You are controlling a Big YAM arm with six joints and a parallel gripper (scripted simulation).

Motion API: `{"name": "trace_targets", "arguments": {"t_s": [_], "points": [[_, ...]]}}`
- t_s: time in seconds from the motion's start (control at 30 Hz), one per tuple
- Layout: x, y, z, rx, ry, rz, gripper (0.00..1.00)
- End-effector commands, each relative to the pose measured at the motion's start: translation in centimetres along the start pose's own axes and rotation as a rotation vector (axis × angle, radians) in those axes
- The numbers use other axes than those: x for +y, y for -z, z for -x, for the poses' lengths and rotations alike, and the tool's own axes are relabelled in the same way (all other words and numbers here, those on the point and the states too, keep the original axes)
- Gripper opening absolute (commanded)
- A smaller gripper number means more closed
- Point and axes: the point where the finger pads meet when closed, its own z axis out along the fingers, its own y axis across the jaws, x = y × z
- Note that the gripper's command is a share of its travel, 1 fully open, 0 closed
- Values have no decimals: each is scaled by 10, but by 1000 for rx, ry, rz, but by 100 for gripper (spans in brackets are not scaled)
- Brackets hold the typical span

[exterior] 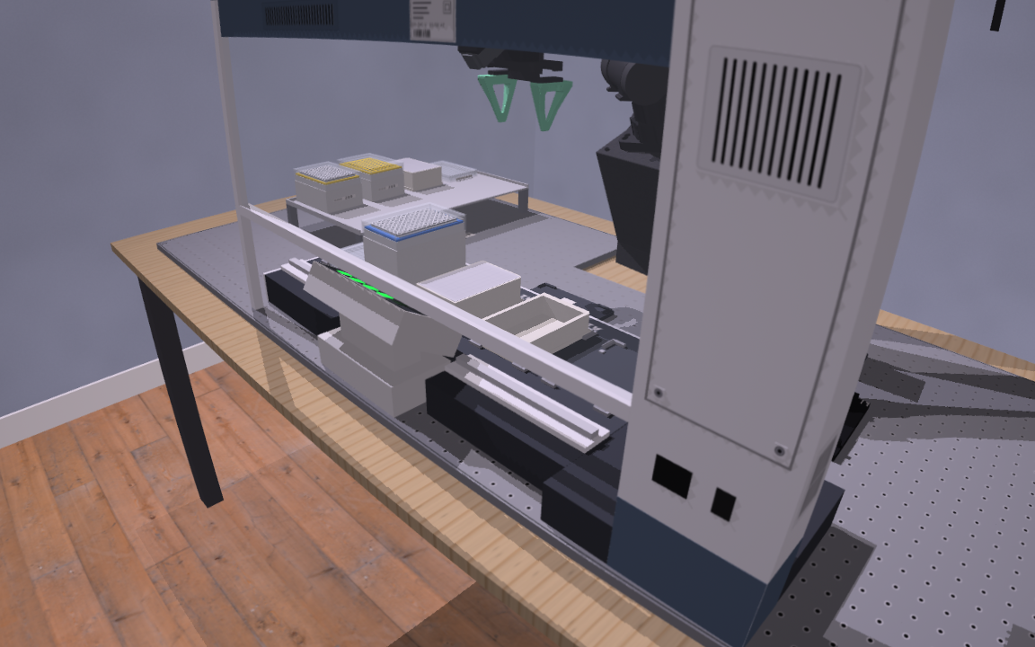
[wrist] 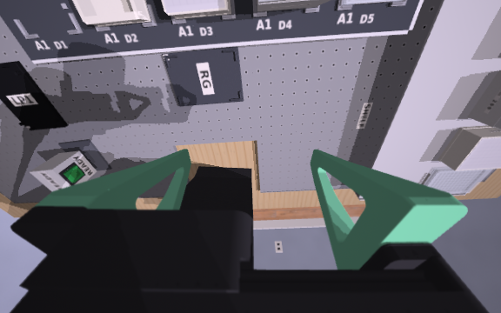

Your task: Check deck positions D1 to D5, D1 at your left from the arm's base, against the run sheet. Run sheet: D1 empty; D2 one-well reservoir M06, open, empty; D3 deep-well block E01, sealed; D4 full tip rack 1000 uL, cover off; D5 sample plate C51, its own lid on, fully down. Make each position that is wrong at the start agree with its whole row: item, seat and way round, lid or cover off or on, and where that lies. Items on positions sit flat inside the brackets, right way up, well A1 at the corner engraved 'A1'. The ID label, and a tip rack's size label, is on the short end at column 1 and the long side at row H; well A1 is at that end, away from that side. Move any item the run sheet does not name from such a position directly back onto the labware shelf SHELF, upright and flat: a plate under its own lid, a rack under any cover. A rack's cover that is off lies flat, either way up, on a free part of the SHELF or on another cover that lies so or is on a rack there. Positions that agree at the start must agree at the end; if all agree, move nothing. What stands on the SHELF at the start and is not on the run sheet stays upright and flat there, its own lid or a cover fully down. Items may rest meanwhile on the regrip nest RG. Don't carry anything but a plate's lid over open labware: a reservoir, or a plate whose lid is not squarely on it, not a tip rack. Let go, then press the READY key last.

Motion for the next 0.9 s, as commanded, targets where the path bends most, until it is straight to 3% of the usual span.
{"name": "trace_targets", "arguments": {"t_s": [0.0, 0.37, 0.47, 0.63, 0.87], "points": [[-22, 22, 30, -59, 82, -43, 100], [-75, 21, 31, -49, 85, -52, 100], [-68, 20, 32, -40, 103, -36, 100], [-72, 26, 31, -55, 91, -58, 100], [-71, 26, 31, -55, 89, -57, 100]]}}
